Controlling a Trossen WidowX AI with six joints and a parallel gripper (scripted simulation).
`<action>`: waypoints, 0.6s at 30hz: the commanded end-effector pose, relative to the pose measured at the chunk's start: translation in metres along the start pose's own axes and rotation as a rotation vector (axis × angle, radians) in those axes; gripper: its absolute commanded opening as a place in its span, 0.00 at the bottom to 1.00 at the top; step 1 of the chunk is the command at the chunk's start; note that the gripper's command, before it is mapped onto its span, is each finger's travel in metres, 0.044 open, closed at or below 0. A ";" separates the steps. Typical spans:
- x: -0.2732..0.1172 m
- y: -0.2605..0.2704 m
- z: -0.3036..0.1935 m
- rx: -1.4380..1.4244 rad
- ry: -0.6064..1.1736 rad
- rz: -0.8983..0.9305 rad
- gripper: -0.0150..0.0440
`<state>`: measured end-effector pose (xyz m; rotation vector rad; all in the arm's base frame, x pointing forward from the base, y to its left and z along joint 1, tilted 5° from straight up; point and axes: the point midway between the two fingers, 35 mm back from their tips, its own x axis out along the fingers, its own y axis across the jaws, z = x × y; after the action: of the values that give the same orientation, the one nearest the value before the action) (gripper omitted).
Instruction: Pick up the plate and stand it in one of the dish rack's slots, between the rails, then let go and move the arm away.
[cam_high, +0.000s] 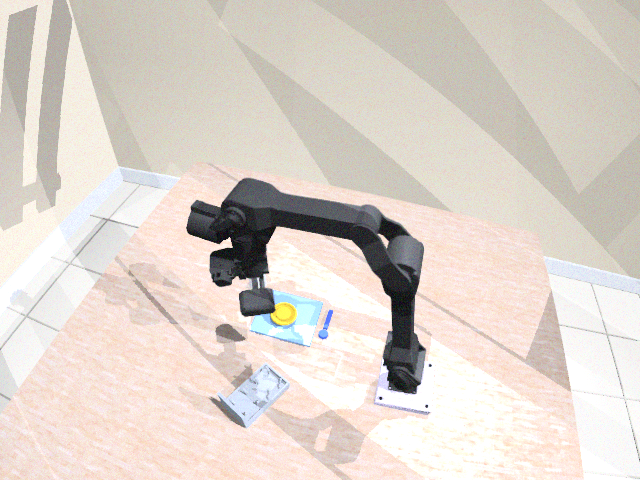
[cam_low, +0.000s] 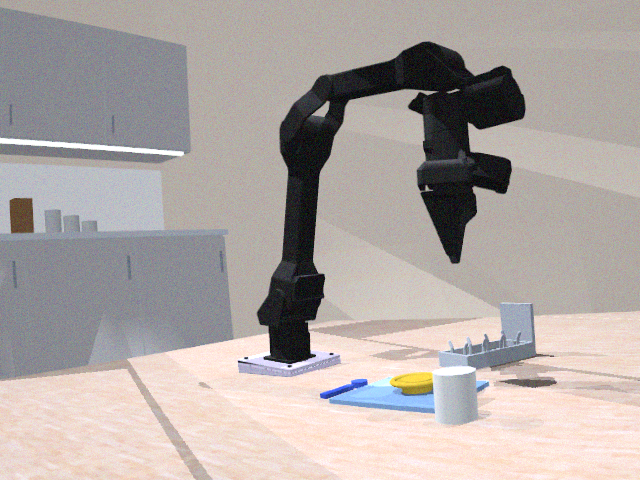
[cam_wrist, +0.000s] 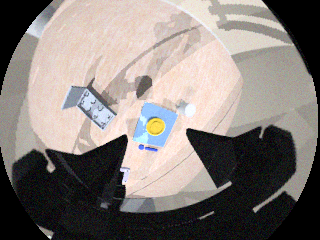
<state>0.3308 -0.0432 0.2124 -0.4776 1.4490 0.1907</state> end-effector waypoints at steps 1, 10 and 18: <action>-0.005 -0.007 -0.017 0.120 -0.005 0.042 0.93; -0.016 -0.019 -0.053 0.389 -0.010 0.132 0.93; 0.015 -0.021 -0.048 0.395 -0.011 0.133 0.93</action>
<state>0.2934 -0.0819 0.2202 -0.0705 1.4553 0.0120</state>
